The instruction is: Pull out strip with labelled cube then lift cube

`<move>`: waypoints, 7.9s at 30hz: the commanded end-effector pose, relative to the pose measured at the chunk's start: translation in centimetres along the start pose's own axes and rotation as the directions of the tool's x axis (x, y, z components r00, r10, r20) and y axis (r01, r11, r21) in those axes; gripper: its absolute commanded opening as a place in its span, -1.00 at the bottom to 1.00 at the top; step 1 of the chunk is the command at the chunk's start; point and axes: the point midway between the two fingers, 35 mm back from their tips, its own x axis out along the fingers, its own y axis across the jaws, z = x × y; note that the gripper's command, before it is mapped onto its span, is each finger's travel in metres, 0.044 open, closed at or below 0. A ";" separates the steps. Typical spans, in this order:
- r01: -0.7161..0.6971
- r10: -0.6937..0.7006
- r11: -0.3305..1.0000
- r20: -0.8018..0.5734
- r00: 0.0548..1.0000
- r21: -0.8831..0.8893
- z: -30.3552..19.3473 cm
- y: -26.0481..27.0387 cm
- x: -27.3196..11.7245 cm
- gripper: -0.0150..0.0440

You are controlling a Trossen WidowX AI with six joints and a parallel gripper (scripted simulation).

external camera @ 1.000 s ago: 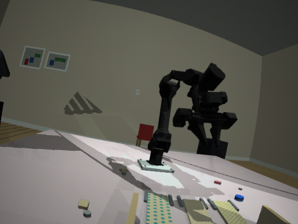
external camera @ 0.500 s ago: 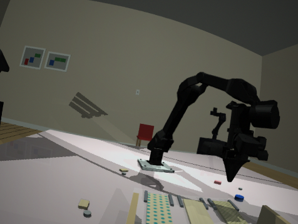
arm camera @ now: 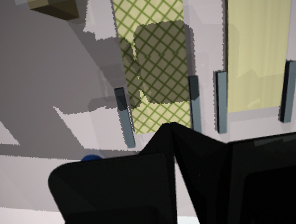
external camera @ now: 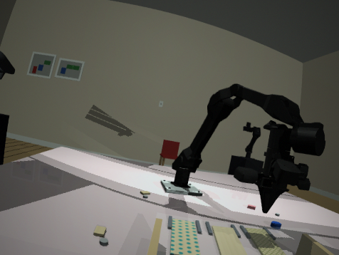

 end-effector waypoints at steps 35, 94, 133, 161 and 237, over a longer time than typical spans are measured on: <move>0.002 -0.002 1.000 -0.008 1.000 0.006 -0.2 0.2 5.7 -0.49; 0.002 -0.002 1.000 -0.008 1.000 0.006 -0.1 0.2 6.2 -0.49; 0.002 -0.002 1.000 -0.010 1.000 0.006 -3.0 0.2 6.4 -0.49; 0.002 -0.002 1.000 -0.014 1.000 0.006 -7.2 0.1 6.6 -0.49; 0.002 -0.002 1.000 -0.024 1.000 0.006 -18.6 -0.2 6.6 -0.49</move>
